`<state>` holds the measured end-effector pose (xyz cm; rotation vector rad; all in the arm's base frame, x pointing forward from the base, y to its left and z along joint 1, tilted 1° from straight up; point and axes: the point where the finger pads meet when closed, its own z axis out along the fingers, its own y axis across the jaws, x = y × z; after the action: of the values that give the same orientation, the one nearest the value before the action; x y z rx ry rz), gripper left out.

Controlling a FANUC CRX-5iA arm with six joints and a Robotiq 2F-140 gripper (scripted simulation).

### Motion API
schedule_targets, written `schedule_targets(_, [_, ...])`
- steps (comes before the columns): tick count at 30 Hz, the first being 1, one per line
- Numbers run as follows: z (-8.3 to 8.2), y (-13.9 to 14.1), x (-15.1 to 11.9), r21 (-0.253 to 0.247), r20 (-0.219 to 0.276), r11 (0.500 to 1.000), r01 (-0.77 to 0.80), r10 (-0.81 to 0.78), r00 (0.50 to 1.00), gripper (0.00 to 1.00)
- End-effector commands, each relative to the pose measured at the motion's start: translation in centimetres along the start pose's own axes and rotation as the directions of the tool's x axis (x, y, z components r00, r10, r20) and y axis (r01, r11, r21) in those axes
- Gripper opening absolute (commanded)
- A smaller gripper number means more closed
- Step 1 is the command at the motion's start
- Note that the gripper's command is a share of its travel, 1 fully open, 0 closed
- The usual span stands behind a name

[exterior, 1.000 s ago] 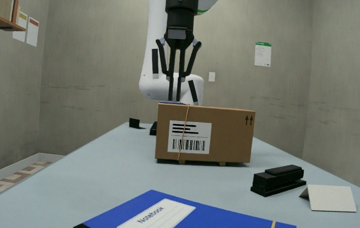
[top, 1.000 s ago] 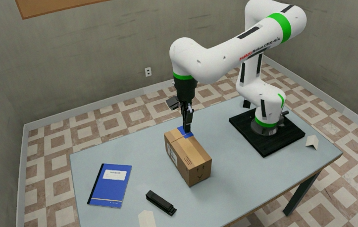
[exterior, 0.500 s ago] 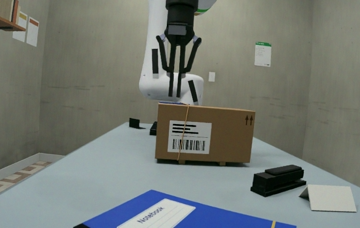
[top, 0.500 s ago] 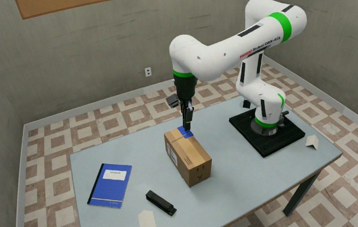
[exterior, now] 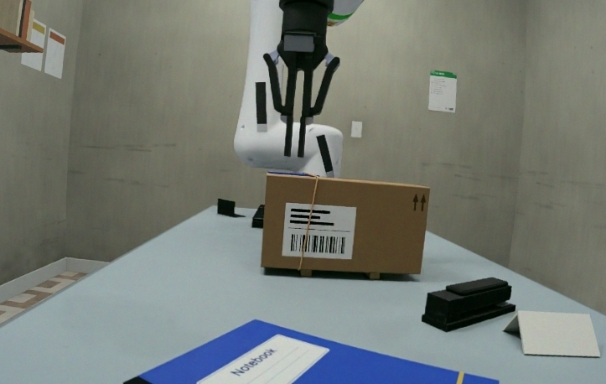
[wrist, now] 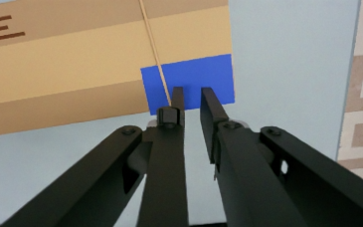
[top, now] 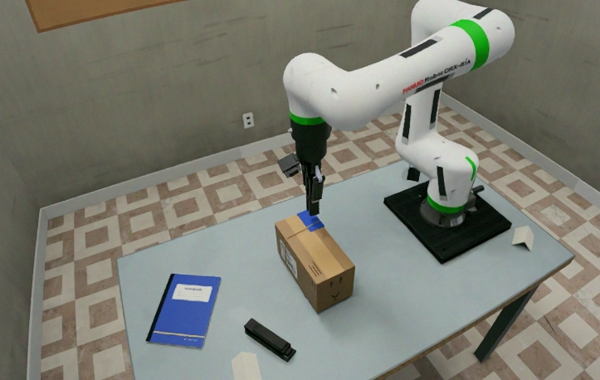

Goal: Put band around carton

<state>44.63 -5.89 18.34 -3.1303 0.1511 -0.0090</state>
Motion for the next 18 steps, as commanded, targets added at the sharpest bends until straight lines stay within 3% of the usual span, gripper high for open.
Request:
schedule_targets(1, [-0.30, 0.01, 0.05, 0.000, -0.002, 1.000, 0.000, 0.000, 1.000, 0.18])
schedule_targets(18, [-0.60, 0.01, 0.05, 0.000, -0.002, 1.000, 0.000, 0.000, 1.000, 0.18])
